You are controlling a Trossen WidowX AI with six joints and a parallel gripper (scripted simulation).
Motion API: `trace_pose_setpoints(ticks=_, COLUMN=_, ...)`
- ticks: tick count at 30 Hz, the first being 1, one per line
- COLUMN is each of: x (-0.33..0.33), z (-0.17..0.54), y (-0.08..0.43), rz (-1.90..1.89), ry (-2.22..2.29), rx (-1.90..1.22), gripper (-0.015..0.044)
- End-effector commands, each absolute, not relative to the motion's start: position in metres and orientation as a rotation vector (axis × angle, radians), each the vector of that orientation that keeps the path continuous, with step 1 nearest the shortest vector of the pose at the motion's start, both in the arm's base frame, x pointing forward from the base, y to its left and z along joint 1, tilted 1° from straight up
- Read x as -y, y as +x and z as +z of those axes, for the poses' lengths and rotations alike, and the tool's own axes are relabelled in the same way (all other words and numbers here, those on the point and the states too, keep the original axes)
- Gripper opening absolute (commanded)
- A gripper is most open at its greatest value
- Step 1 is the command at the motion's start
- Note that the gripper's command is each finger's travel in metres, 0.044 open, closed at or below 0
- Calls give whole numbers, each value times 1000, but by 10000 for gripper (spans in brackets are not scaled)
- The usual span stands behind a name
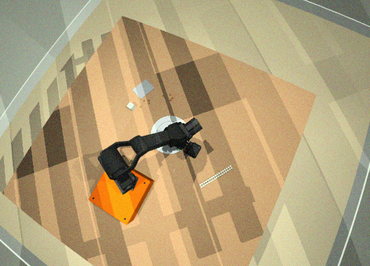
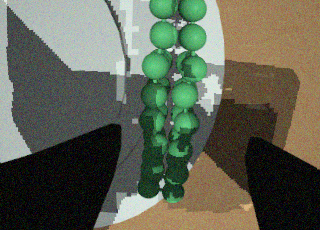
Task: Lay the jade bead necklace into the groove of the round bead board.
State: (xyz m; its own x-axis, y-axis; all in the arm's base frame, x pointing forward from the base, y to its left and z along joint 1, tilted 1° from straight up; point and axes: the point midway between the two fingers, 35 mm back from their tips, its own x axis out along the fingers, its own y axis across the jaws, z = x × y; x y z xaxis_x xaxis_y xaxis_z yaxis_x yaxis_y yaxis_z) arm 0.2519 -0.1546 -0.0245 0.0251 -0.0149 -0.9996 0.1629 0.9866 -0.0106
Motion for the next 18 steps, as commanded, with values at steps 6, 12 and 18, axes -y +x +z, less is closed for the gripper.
trace_pose_setpoints(ticks=6, x=153, z=-39, y=249, rz=-128, ry=119, rx=-1554, gripper=250)
trace_pose_setpoints(ticks=12, x=153, z=-37, y=250, rz=-134, ry=121, rx=-1549, gripper=198)
trace_pose_setpoints(ticks=18, x=153, z=-37, y=250, rz=-134, ry=121, rx=-1549, gripper=40)
